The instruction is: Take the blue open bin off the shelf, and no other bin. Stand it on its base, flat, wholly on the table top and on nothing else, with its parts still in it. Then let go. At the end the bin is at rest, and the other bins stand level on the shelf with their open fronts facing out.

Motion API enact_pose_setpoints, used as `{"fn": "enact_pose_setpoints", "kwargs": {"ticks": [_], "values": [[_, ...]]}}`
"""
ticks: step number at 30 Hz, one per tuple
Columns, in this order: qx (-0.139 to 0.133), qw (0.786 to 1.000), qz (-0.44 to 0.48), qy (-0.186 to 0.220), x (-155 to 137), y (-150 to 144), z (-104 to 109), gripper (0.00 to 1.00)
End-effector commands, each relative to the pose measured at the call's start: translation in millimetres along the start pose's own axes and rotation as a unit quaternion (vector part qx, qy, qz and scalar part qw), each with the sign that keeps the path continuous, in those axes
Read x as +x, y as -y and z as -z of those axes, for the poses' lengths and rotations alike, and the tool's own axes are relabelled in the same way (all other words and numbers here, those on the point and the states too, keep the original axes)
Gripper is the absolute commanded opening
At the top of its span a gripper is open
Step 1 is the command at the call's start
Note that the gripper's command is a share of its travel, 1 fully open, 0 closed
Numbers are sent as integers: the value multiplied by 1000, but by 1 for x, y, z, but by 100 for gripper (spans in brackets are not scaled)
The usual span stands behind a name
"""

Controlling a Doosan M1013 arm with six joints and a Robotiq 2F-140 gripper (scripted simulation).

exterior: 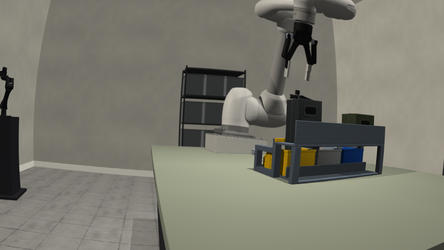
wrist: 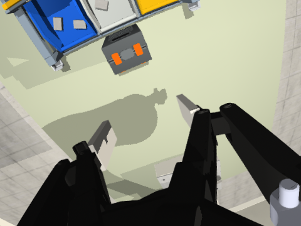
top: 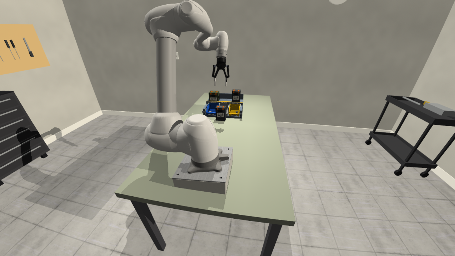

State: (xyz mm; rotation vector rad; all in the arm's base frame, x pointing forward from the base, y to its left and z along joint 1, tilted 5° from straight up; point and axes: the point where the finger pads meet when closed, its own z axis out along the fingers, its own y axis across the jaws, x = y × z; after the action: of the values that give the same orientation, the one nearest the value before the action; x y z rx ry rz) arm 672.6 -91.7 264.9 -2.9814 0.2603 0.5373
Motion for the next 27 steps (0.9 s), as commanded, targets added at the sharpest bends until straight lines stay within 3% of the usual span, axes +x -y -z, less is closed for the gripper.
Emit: {"fn": "enact_pose_setpoints", "kwargs": {"ticks": [1, 6, 11, 23, 27], "values": [[0, 1000, 0, 0, -1, 0, 1, 57], [0, 1000, 0, 0, -1, 0, 1, 57], [0, 1000, 0, 0, -18, -1, 48, 57], [0, 1000, 0, 0, -18, -1, 48, 57], [0, 1000, 0, 0, -31, -1, 86, 57]]}}
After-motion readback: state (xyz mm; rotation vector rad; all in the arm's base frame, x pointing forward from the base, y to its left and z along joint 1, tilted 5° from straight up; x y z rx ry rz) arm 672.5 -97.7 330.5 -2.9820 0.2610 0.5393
